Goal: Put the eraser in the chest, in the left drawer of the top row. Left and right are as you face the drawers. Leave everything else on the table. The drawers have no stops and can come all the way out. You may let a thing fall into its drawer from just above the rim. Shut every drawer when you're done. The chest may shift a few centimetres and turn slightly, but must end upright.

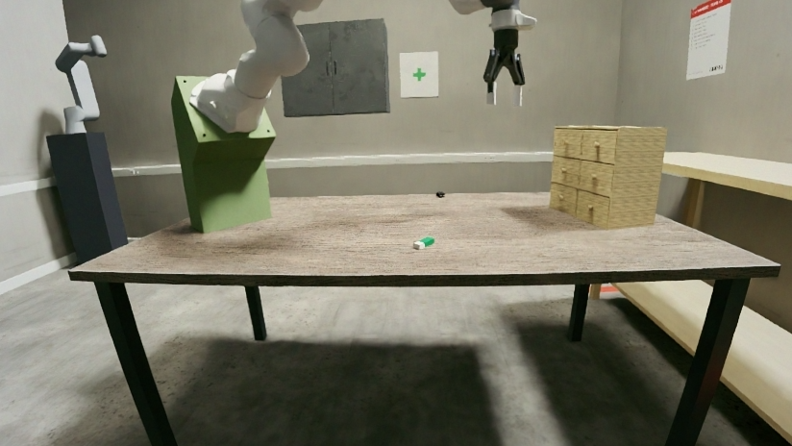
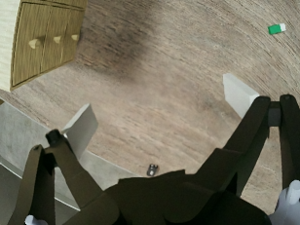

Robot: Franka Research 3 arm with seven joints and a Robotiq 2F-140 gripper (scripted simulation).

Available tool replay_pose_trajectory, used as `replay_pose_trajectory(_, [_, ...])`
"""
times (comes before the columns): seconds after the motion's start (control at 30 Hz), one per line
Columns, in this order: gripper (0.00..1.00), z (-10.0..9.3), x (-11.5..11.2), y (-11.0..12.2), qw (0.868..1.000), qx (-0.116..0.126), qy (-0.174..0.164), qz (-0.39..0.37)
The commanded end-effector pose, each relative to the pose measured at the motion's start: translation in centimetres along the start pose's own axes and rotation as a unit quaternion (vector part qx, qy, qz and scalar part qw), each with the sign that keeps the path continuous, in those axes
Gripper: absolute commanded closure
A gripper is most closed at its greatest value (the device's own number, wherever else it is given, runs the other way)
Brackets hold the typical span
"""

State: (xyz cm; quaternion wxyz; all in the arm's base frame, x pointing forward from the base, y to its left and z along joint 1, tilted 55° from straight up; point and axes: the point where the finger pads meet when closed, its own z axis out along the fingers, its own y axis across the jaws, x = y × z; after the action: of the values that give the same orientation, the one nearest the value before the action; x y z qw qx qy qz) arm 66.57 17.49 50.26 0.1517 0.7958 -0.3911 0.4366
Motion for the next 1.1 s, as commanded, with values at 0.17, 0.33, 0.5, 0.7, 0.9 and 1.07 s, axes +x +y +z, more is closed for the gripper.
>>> replay_pose_trajectory(0.17, [0.00,-0.04,-0.17,-0.12,0.994,0.002,0.000,0.111])
replay_pose_trajectory(0.33, [0.00,-0.02,-0.16,-0.13,0.988,0.002,0.000,0.153])
replay_pose_trajectory(0.5, [0.00,-0.01,-0.15,-0.13,0.984,0.002,0.000,0.179])
replay_pose_trajectory(0.7, [0.00,0.01,-0.14,-0.14,0.973,0.002,0.000,0.229])
replay_pose_trajectory(0.9, [0.00,0.03,-0.13,-0.15,0.962,0.002,0.000,0.271])
replay_pose_trajectory(1.07, [0.00,0.04,-0.12,-0.16,0.955,0.002,0.000,0.297])
